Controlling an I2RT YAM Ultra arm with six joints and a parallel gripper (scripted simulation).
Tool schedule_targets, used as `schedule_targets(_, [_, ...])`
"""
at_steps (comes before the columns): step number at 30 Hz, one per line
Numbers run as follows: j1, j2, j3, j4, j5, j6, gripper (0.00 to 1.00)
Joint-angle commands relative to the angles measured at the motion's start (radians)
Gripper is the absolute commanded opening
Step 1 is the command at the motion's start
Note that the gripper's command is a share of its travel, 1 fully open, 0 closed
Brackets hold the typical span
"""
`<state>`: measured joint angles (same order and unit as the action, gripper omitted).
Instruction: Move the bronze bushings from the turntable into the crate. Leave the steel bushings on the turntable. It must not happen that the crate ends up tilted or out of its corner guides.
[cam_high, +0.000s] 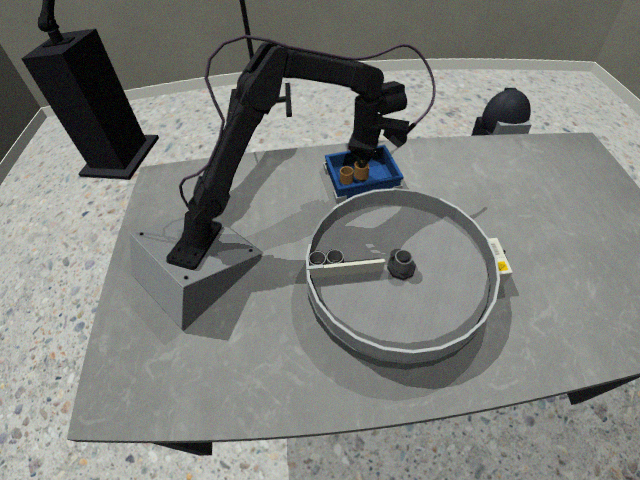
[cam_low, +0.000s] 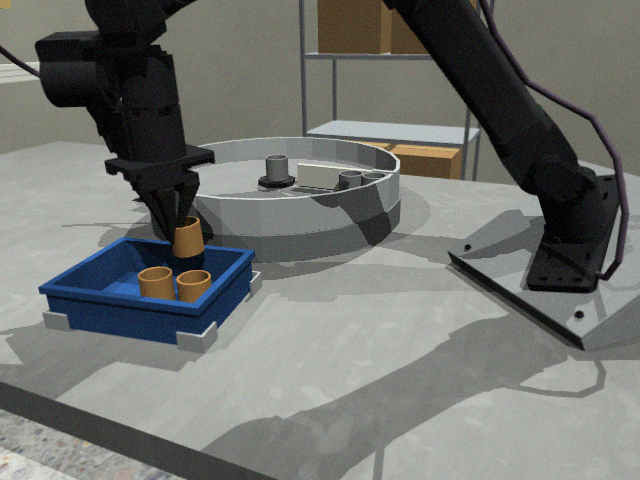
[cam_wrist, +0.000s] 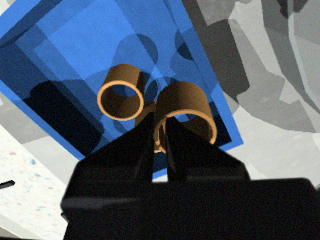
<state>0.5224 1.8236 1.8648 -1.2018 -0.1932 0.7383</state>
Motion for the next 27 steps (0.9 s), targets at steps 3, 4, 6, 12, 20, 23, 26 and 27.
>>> schedule_targets(3, [-0.011, -0.034, -0.017, 0.019, 0.016, 0.002, 0.0])
schedule_targets(4, [-0.01, -0.033, -0.018, 0.021, 0.016, 0.003, 0.0])
schedule_targets(6, [-0.01, -0.033, -0.018, 0.021, 0.016, 0.003, 0.0])
schedule_targets(12, [0.004, -0.008, -0.037, 0.042, 0.017, 0.01, 0.0])
schedule_targets(20, [0.011, 0.002, -0.07, 0.09, 0.02, 0.018, 0.0])
schedule_targets(23, [0.014, 0.007, -0.078, 0.096, 0.02, 0.019, 0.0])
schedule_targets(26, [0.013, 0.011, -0.091, 0.115, 0.021, 0.021, 0.0])
schedule_targets(27, [0.017, 0.021, -0.097, 0.121, 0.022, 0.022, 0.0])
